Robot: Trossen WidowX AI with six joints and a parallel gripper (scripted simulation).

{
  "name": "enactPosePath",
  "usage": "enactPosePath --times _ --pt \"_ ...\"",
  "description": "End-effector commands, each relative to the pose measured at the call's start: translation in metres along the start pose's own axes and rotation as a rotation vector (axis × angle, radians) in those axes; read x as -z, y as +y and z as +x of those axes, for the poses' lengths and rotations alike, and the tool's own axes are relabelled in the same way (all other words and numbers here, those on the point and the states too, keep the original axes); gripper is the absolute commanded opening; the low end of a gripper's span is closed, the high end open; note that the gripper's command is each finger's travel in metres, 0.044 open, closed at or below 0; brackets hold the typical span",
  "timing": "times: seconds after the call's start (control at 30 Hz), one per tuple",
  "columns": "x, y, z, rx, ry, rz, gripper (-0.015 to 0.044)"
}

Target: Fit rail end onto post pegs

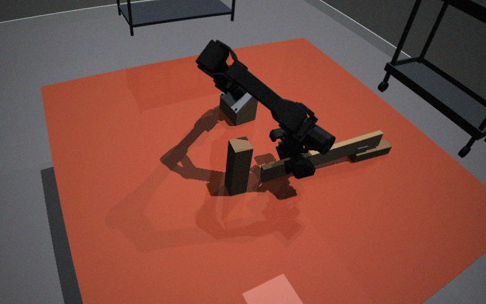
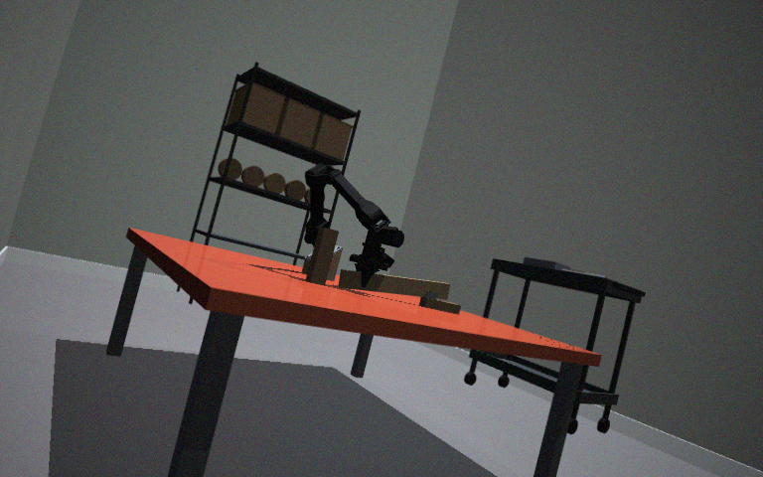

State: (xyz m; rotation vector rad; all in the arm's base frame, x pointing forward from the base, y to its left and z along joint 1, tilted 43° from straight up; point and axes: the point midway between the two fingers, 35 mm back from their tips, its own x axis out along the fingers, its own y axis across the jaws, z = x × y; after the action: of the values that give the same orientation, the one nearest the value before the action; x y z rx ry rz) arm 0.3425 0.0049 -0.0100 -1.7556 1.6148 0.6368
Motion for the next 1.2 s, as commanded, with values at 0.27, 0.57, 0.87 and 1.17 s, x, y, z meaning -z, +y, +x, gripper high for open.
enactPosePath --times 0.27,0.57,0.87,1.17 --pt "-0.002 -0.002 -0.009 0.006 -0.004 -0.004 0.0000" --pt "-0.002 -0.003 -0.014 0.006 -0.004 -0.004 0.0000" --pt "-0.002 -0.003 -0.018 0.006 -0.005 -0.004 0.0000" --pt "-0.002 -0.004 -0.023 0.006 -0.005 -0.004 0.0000"
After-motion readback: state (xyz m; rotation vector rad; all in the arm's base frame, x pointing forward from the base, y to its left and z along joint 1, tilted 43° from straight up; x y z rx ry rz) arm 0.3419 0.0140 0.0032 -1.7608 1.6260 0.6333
